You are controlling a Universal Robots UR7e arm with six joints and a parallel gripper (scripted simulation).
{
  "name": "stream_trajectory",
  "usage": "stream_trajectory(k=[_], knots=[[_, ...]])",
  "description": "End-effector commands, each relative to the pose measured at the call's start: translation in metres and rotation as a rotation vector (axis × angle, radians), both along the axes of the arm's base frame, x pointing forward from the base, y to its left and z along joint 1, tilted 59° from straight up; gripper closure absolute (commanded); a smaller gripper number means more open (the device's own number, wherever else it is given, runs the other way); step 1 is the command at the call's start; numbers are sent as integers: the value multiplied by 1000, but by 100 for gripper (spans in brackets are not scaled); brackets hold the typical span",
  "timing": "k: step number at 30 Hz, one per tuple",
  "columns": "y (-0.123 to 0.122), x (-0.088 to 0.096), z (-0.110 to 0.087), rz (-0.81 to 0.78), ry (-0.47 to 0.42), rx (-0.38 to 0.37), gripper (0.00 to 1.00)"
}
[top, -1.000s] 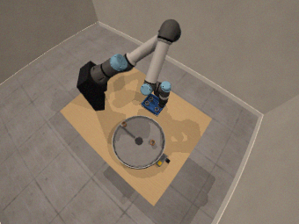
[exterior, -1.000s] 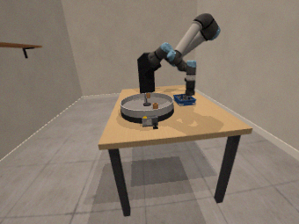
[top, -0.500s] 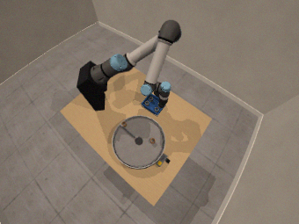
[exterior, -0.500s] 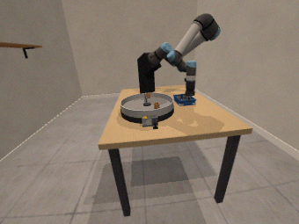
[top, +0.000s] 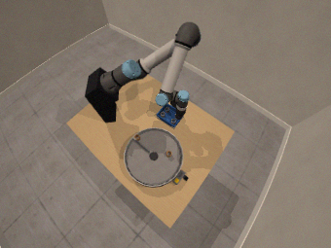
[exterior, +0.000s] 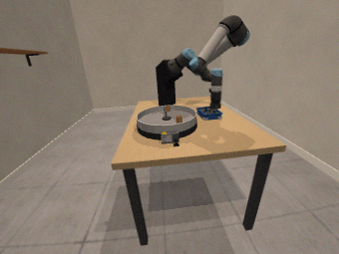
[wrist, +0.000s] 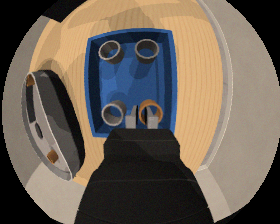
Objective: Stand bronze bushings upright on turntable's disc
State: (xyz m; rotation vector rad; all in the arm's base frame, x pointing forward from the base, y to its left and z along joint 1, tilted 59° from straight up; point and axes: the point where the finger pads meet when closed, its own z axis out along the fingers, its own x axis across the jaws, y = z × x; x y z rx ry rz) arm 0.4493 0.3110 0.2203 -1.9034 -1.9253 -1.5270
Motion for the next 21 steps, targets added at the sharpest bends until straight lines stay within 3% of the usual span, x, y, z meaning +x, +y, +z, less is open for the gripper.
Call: stream_trajectory(k=[1,5,6,21], knots=[[0,0,0,0,-1,0,64],[0,0,0,0,-1,0,64],[0,0,0,0,-1,0,100],[0,0,0,0,-1,0,100]])
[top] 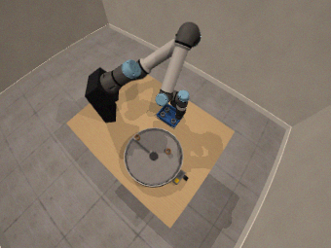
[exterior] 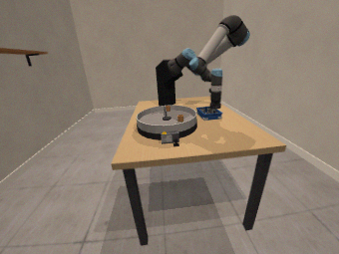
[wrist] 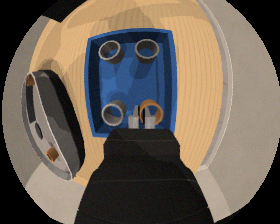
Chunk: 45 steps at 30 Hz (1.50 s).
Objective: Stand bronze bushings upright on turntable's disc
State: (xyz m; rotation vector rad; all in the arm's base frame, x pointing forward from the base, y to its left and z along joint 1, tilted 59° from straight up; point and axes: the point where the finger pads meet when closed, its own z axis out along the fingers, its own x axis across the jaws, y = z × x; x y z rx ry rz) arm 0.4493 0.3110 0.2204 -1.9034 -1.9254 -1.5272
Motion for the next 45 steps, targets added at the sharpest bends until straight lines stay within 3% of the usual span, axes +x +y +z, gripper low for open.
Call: stream_trajectory(k=[1,45], knots=[[0,0,0,0,-1,0,100],[-5,-4,4,0,-1,0,100]])
